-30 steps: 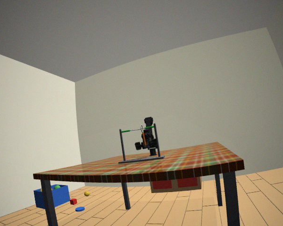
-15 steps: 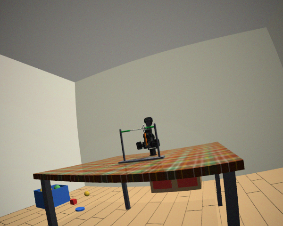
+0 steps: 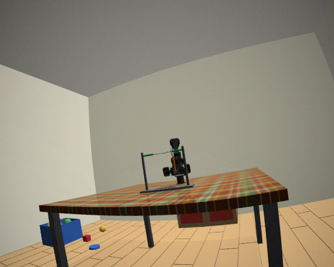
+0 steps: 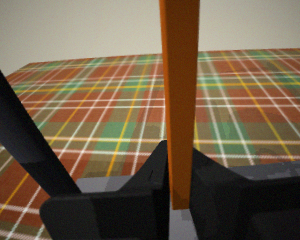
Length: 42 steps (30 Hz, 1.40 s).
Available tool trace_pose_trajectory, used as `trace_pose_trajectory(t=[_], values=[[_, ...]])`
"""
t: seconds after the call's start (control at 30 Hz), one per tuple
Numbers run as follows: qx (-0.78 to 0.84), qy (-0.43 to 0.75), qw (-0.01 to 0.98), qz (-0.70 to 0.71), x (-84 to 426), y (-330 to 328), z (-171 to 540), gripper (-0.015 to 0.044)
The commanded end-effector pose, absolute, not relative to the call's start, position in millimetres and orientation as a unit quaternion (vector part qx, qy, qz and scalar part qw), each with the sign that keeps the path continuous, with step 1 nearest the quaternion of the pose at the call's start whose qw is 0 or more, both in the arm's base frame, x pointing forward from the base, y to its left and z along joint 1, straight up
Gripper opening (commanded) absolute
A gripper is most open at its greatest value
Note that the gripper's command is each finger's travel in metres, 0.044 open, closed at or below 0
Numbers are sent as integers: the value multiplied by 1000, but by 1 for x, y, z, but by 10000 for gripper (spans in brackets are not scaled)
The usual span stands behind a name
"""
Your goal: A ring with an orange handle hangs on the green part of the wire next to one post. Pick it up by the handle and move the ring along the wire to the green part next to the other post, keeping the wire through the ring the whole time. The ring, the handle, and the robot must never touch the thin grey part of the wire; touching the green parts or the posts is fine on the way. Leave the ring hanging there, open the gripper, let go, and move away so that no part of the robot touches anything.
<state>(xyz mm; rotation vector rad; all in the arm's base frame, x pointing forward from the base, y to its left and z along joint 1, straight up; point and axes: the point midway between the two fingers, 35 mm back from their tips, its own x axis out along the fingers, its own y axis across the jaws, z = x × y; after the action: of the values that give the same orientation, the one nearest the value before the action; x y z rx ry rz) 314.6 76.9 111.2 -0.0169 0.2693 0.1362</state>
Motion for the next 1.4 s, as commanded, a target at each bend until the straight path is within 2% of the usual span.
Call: trace_pose_trajectory(t=[0.0,1.37], values=[[-6,129,989,67,316,82,115,-150],[-9,172,983,67,303,89,95,-150]])
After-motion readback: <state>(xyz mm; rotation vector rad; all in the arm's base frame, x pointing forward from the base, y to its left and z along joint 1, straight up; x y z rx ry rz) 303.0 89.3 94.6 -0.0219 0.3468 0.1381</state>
